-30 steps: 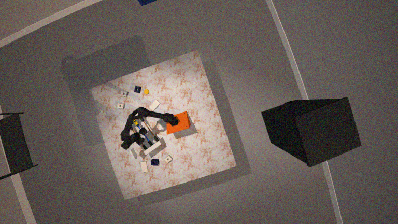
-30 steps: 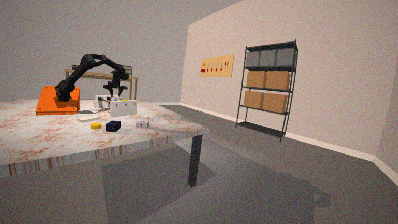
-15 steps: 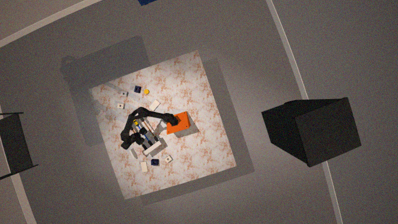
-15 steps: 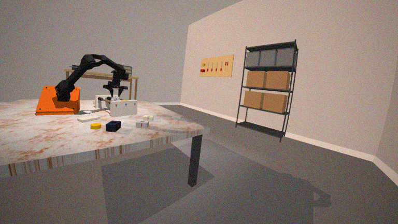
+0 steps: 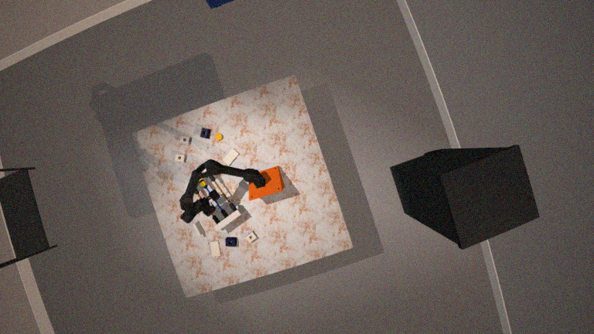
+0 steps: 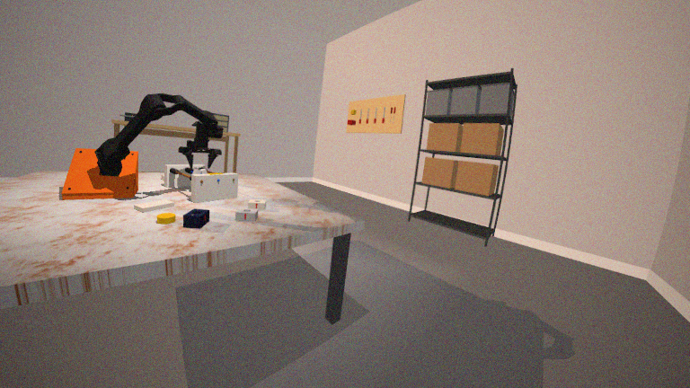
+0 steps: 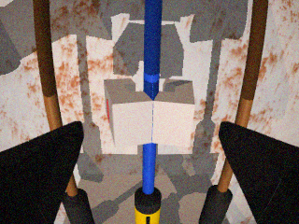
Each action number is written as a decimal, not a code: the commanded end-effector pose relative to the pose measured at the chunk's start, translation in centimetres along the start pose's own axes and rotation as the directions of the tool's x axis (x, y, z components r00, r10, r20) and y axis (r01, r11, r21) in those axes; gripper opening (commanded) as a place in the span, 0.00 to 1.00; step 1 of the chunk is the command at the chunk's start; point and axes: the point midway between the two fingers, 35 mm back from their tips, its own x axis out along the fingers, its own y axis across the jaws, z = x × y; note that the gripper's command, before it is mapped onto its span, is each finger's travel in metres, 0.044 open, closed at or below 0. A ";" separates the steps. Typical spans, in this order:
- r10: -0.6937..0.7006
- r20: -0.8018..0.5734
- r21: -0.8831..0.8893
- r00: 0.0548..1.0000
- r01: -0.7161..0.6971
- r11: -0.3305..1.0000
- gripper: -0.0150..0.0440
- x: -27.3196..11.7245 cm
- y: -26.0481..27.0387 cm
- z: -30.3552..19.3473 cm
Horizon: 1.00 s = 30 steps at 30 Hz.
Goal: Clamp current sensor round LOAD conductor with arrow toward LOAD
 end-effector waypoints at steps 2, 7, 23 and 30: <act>0.000 0.000 0.001 1.000 0.000 1.000 1.00 0.0 0.0 0.0; 0.005 -0.002 0.002 1.000 -0.005 1.000 1.00 2.3 -0.1 0.0; 0.008 -0.004 0.003 1.000 -0.008 1.000 1.00 4.7 0.0 -0.1; 0.008 -0.005 0.003 1.000 -0.008 1.000 1.00 5.8 0.0 -0.1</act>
